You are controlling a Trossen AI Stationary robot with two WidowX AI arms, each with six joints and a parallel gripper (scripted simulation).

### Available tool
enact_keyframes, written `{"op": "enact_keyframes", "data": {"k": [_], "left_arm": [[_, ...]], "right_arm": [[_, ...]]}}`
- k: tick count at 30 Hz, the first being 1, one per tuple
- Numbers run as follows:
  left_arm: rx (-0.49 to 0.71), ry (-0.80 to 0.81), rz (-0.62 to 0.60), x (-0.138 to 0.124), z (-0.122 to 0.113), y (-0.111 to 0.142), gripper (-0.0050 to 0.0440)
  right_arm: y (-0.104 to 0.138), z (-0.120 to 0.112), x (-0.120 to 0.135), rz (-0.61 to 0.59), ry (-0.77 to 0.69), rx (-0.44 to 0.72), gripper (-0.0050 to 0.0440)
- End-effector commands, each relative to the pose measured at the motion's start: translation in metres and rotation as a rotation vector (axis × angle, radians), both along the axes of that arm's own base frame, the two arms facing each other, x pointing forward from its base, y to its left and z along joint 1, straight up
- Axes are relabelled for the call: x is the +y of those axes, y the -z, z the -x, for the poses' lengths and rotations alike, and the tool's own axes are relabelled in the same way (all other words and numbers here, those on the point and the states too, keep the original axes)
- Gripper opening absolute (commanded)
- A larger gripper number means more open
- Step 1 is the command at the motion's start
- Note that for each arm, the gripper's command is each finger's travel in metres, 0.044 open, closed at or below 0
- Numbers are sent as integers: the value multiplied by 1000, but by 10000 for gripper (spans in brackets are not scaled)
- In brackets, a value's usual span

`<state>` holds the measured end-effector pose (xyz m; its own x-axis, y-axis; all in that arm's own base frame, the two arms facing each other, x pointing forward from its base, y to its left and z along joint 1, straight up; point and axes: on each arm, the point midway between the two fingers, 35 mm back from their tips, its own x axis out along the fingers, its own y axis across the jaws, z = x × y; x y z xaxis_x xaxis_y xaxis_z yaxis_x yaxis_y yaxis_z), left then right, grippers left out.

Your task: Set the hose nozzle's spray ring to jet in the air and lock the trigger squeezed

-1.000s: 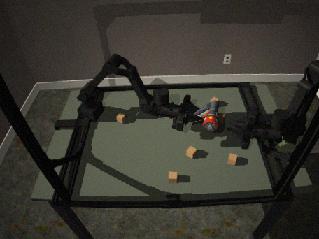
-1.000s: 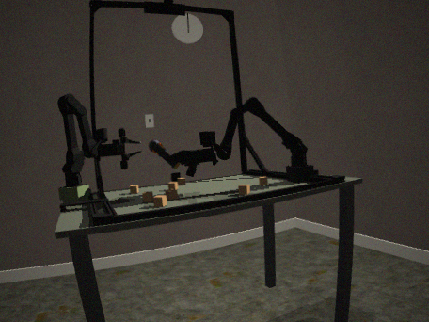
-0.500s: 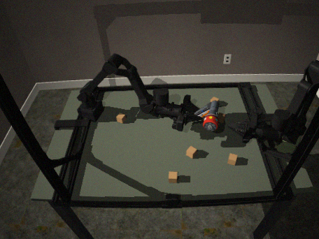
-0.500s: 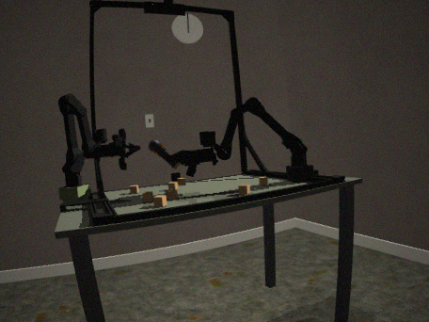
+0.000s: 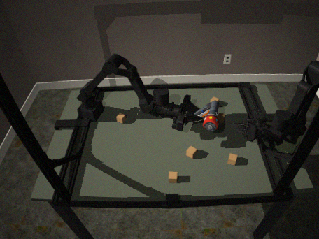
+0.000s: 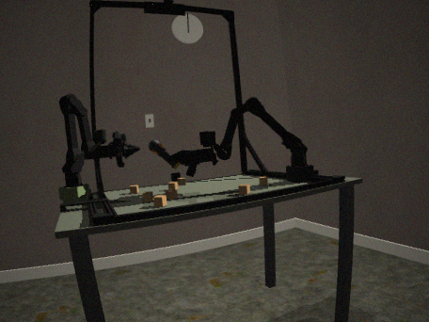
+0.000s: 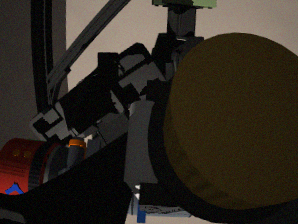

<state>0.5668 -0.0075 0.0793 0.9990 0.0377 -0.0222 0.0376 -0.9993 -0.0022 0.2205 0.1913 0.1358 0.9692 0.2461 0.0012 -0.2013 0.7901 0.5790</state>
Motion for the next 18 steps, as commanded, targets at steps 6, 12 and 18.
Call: {"op": "enact_keyframes", "data": {"k": [6,12,18], "left_arm": [[-22,-1,1,0,-2,-7,0],[-22,-1,1,0,-2,-7,0],[-22,-1,1,0,-2,-7,0]], "right_arm": [[4,1,-5,267,16,-59,0],[6,2,-8,511,27,-115,0],[8,3,-11,755,37,-168,0]]}}
